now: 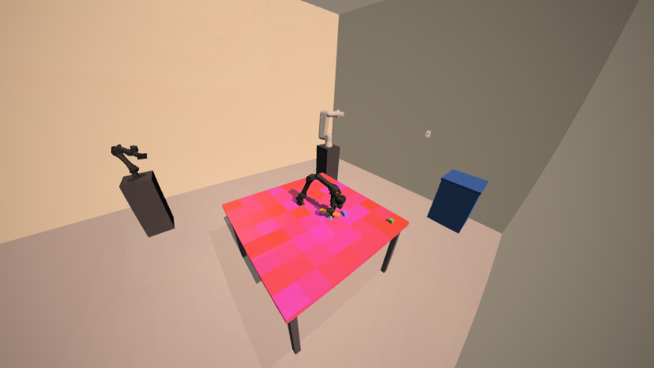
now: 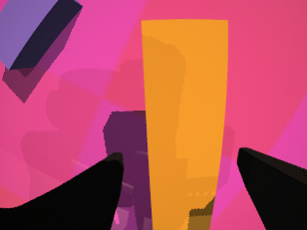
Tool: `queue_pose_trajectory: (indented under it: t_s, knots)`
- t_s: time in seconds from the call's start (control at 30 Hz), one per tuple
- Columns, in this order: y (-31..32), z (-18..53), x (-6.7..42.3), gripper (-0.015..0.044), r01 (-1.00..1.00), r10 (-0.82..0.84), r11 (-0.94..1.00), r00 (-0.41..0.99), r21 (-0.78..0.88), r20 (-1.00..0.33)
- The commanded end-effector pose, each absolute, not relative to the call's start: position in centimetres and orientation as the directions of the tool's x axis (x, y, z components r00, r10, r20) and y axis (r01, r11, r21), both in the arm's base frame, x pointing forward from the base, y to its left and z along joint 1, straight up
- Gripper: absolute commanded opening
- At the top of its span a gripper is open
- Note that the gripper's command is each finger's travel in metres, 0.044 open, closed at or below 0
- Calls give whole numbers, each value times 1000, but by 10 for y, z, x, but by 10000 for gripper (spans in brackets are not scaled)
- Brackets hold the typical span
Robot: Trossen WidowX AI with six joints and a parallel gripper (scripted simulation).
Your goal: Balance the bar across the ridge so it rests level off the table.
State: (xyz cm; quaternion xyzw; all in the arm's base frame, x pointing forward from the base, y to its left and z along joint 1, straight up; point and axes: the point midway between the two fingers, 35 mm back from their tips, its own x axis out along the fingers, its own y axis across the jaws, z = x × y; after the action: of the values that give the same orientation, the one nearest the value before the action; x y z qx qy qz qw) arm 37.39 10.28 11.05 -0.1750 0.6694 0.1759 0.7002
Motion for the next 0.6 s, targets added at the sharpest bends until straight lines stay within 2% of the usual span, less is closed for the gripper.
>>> queue_pose_trajectory:
  t_s: [0.0, 0.07, 0.2, 0.43, 0.57]
  knots:
    - [103, 110, 374, 395, -481, 11, 877, 42, -10, -999]
    - [103, 110, 374, 440, -481, 11, 877, 42, -10, -999]
    - [103, 119, 375, 440, -481, 12, 877, 45, -11, -999]
    - [102, 202, 370, 440, -480, 22, 877, 81, -20, -996]
    - [101, 210, 368, 440, -480, 23, 877, 84, -20, -996]
